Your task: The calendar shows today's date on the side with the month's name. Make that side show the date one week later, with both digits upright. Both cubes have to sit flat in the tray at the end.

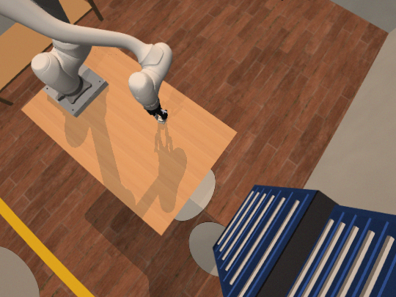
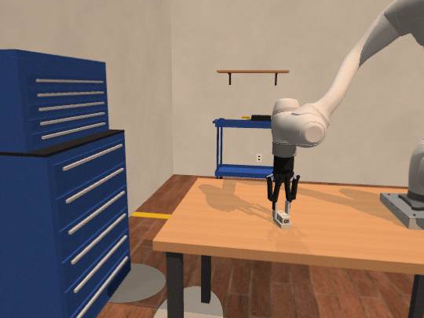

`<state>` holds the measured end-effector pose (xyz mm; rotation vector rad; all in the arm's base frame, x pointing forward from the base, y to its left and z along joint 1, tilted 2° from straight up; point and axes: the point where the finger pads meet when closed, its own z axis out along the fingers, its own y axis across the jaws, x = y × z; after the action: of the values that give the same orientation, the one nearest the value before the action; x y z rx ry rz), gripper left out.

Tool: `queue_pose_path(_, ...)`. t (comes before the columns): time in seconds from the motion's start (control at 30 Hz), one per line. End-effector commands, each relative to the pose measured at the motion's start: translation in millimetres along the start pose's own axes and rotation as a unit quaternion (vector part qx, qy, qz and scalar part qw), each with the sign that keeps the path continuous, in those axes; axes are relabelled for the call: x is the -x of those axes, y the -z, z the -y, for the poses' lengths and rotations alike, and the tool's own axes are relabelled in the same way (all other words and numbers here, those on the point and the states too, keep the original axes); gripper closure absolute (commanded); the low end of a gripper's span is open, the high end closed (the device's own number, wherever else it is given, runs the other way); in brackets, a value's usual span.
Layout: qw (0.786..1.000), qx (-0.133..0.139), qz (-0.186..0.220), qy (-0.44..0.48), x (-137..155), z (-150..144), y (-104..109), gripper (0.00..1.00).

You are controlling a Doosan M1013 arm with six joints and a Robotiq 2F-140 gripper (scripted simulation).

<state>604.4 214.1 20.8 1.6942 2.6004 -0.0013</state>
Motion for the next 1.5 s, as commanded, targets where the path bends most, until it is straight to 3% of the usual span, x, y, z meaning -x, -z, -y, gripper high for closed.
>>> queue_pose_path(0.0,1.000,0.000,0.000,0.000,0.0,0.0,0.1,0.64)
queue_pose_path(0.23,1.000,0.000,0.000,0.000,0.0,0.0,0.1,0.64)
queue_pose_path(0.27,1.000,0.000,0.000,0.000,0.0,0.0,0.1,0.75)
queue_pose_path(1.47,1.000,0.000,0.000,0.000,0.0,0.0,0.2,0.75)
